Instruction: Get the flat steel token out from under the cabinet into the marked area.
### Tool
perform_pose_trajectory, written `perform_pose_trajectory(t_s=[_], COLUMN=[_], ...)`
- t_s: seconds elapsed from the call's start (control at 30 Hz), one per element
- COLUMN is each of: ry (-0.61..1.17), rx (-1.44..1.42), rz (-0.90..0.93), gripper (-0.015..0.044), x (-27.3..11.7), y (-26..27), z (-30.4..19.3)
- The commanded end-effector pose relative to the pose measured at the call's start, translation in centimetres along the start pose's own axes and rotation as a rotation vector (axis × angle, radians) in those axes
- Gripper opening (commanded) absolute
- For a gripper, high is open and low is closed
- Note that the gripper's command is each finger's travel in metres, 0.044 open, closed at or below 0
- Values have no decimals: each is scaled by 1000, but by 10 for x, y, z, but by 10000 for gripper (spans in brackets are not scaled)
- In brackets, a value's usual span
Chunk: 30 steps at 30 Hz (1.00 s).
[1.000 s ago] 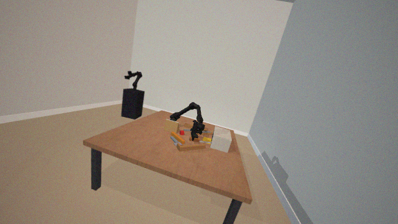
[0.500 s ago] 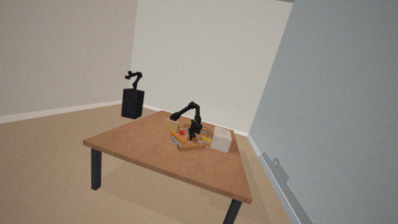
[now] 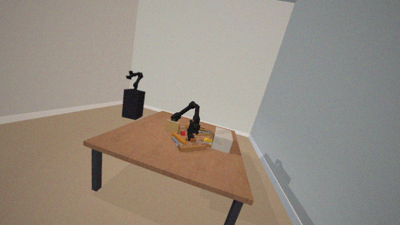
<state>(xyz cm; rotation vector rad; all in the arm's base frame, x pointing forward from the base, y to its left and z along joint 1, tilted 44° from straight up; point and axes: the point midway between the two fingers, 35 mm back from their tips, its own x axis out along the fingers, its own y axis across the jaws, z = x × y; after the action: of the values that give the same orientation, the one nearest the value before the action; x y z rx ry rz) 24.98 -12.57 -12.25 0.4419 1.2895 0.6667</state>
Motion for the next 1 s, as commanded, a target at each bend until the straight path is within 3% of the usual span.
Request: perform_pose_trajectory(t_s=[0.0,0.97], ry=[0,1], rx=[2,-91], rz=[4,2], gripper=[0,0], x=[1,-3], y=[0,-2], z=[-10,-25])
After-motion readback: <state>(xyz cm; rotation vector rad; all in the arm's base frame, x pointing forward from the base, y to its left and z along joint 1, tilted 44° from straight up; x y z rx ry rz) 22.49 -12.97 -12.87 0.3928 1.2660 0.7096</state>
